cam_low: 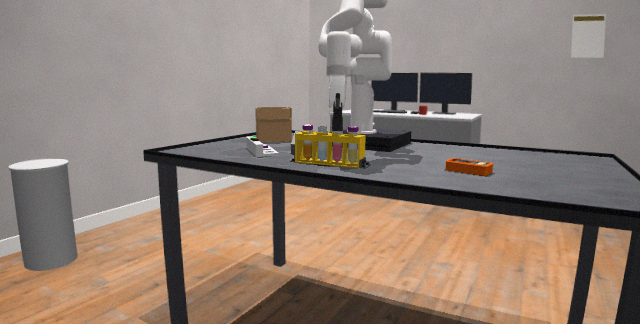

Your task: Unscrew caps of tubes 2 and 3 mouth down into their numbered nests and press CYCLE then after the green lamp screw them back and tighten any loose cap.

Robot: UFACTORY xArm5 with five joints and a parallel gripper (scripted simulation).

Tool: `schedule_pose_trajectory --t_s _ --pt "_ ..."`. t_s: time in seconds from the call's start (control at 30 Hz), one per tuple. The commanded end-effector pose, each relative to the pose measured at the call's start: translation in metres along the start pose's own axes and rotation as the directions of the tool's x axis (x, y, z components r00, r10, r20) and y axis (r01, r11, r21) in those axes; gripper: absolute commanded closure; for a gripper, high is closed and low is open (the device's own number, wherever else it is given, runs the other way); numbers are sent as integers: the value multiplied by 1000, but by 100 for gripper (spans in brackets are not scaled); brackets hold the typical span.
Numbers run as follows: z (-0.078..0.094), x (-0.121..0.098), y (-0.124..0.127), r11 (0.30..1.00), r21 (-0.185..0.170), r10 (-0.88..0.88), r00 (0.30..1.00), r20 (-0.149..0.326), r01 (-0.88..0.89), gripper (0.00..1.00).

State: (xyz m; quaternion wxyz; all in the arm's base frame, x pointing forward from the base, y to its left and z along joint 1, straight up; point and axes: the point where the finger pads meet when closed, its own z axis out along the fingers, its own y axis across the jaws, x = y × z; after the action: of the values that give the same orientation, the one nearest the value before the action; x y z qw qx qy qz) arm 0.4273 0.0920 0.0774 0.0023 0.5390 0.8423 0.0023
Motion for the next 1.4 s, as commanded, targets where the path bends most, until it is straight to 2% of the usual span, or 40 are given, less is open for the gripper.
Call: schedule_pose_trajectory --t_s 0.0,0.23,0.3,0.43,0.67,0.7,0.93,0.97,1.3,1.37 --pt "-1 0 1 980 -4 201 980 -5 -201 100" --pt "-1 0 1 851 -3 525 851 -6 -525 100" --pt "-1 0 1 851 -3 525 851 -6 -525 100" --pt "-1 0 1 730 -1 684 730 -6 -684 100" --pt "0 0 1 451 1 892 451 -6 -892 100" --pt "0 0 1 432 1 902 432 -6 -902 100" --pt "0 0 1 432 1 902 432 -6 -902 100" --pt "0 0 1 432 1 902 432 -6 -902 54" --pt "0 0 1 432 1 902 432 -6 -902 54" --pt "-1 0 1 576 0 817 576 -6 -817 54"
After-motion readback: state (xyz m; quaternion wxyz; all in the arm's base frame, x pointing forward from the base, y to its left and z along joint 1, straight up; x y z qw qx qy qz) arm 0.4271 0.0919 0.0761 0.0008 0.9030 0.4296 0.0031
